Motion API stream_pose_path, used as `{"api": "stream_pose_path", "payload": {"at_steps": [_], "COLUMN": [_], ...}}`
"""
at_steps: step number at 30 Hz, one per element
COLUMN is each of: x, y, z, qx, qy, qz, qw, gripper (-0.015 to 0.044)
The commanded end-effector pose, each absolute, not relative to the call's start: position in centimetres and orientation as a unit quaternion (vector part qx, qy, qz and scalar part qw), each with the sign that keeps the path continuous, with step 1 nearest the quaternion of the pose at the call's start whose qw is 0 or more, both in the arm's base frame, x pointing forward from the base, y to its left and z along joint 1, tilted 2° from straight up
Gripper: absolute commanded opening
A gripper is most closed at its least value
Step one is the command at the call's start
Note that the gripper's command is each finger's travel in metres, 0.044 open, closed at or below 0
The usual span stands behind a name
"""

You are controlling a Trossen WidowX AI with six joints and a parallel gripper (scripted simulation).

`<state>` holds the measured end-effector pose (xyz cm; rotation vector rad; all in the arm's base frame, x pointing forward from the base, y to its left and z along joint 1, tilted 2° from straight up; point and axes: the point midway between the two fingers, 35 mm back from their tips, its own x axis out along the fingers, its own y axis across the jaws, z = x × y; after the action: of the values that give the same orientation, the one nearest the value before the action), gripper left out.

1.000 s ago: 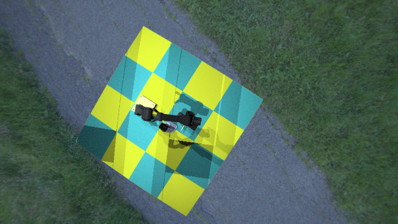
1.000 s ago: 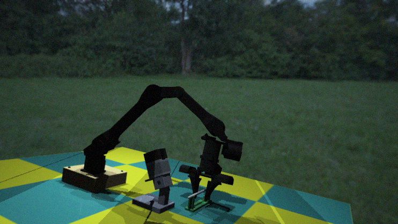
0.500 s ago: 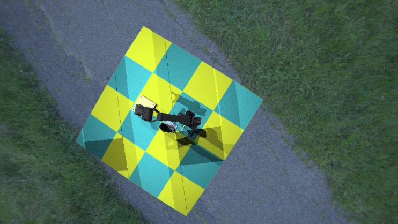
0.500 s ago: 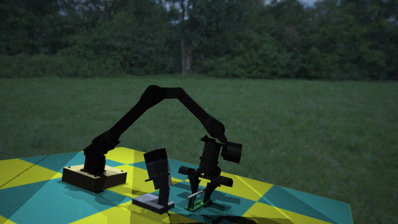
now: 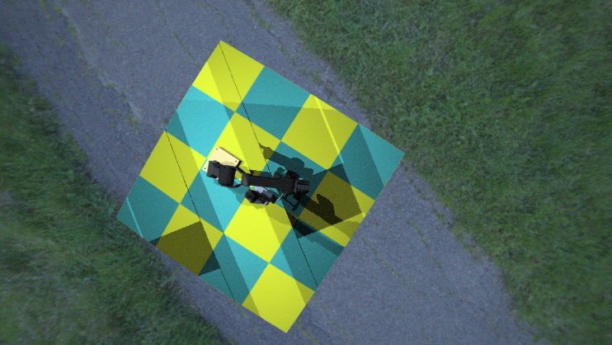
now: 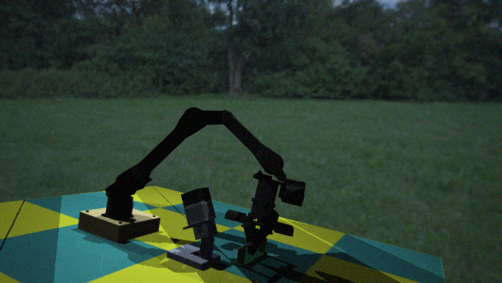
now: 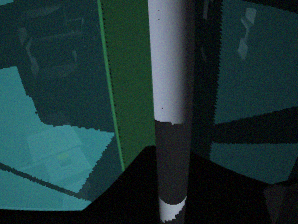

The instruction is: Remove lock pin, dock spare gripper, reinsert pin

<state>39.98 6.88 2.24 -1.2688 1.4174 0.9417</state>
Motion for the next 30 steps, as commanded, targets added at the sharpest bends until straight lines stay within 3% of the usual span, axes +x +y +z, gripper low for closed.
{"api": "stream_pose_path", "payload": {"at_steps": [1,30], "x": [40.0,39.6], "y": [6.9,6.7], "z": [2.1,9.1], "qx": [-0.520,-0.520], "qy": [0.582,0.582], "qz": [0.390,0.390], "qw": [0.488,0.488], "gripper": [0.0000,0.0000]}}
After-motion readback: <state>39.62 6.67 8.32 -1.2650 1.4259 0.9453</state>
